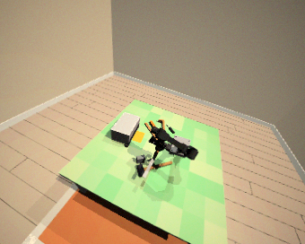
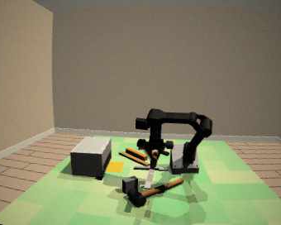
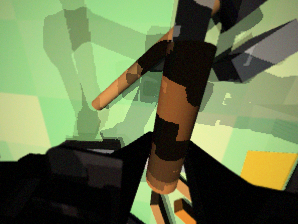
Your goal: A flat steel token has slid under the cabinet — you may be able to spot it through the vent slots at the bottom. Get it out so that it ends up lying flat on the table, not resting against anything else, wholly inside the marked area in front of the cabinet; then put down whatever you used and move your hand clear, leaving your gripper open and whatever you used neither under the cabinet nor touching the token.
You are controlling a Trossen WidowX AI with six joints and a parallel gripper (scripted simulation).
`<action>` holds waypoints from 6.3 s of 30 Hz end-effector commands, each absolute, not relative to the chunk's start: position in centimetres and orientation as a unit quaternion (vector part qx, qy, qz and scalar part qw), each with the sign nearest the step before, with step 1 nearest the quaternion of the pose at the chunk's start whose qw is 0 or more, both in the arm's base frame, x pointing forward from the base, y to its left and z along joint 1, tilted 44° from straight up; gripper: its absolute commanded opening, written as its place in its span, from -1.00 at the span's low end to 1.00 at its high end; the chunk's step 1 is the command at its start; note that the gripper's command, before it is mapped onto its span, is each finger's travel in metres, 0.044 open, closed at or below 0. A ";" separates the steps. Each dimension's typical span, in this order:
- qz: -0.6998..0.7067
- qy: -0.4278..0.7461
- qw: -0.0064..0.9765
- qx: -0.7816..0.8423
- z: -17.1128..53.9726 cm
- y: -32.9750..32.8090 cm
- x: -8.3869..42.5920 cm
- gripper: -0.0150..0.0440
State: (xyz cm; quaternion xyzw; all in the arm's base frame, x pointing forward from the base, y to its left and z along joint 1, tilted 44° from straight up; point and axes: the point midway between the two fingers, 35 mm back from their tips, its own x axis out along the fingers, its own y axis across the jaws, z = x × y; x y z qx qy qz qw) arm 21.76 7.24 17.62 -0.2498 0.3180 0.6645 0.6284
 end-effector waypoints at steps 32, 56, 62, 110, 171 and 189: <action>0.613 0.407 0.660 -0.153 17.7 7.2 21.8 -0.49; 0.571 0.464 0.672 -0.089 17.6 7.2 21.7 -0.49; 0.560 0.478 0.673 -0.072 17.6 7.2 21.7 -0.49; 0.459 0.575 0.675 0.057 17.6 7.1 21.7 -0.49; 0.308 0.668 0.642 0.217 17.5 7.1 21.6 -0.49; 0.259 0.688 0.625 0.262 17.5 7.0 21.5 -0.49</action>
